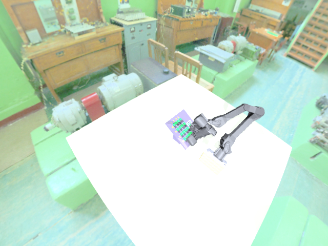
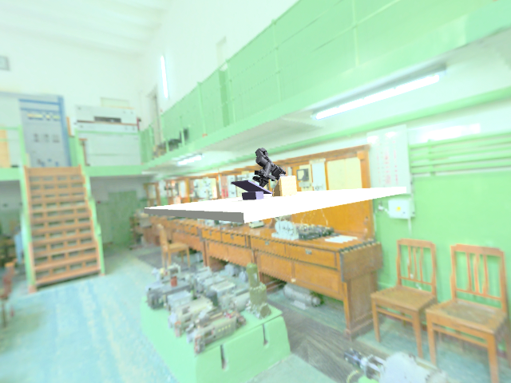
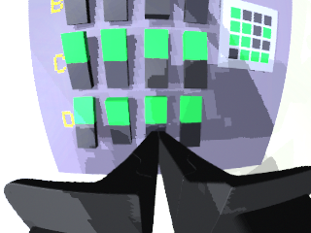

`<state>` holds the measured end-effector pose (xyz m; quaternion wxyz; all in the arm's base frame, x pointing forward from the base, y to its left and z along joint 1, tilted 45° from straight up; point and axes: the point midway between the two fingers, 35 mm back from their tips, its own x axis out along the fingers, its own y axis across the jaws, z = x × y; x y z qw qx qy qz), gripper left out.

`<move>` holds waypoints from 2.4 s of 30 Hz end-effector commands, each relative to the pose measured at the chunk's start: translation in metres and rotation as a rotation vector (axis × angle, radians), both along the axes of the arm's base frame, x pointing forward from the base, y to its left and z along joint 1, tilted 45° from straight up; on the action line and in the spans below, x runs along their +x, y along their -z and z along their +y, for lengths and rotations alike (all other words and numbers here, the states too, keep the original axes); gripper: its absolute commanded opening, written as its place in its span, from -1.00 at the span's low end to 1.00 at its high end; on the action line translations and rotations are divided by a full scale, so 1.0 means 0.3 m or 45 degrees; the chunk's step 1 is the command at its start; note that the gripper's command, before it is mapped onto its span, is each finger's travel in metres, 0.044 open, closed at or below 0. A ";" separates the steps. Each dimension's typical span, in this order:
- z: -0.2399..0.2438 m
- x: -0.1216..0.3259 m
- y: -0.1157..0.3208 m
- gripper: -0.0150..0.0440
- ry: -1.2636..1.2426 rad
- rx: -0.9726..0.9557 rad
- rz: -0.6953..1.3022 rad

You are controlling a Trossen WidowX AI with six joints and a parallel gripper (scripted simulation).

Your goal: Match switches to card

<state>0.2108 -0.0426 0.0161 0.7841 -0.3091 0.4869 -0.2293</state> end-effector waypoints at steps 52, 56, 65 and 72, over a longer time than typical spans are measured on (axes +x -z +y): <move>-0.022 -0.023 -0.085 -0.49 -0.004 0.004 0.004; -0.034 -0.015 -0.073 -0.49 -0.004 0.004 0.004; -0.046 -0.009 -0.062 -0.49 -0.004 0.004 0.004; -0.046 -0.009 -0.062 -0.49 -0.004 0.004 0.004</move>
